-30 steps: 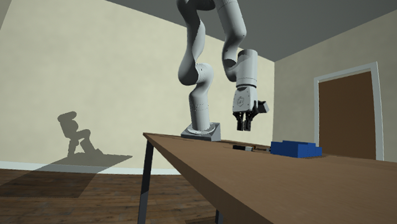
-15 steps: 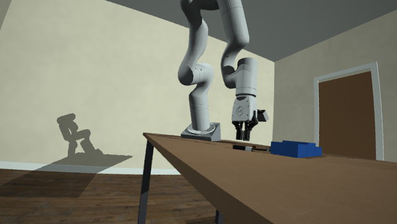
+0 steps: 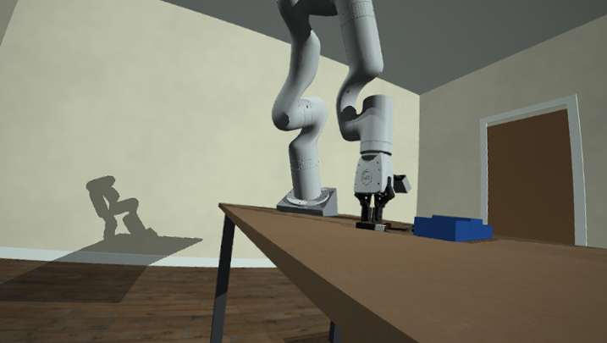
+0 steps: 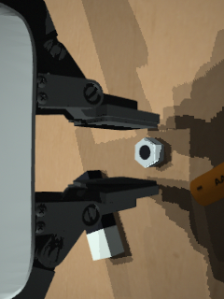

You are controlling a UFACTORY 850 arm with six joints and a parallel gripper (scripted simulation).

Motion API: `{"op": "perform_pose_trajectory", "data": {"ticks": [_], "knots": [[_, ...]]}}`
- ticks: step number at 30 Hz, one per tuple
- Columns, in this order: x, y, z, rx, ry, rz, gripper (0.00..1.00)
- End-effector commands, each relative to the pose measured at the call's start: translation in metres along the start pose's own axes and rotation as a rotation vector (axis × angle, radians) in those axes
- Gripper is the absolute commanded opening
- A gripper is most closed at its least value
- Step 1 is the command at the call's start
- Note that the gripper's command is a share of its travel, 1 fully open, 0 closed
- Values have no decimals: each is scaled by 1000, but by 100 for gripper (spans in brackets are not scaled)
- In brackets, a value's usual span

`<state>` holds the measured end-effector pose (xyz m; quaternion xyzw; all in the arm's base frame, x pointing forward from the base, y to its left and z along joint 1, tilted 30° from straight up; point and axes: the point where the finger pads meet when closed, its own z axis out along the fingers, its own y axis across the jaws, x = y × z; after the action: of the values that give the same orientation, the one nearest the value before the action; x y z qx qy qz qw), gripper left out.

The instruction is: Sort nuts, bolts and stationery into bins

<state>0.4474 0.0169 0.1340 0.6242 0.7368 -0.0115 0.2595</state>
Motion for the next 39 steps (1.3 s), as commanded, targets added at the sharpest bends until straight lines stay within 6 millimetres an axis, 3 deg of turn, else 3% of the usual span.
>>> {"op": "perform_pose_trajectory", "data": {"ticks": [1,18,19,39], "knots": [[0,0,7,-3,0,0,33],[0,0,10,-3,0,0,33],[0,0,10,-3,0,0,0],[0,0,10,-3,0,0,0]]}}
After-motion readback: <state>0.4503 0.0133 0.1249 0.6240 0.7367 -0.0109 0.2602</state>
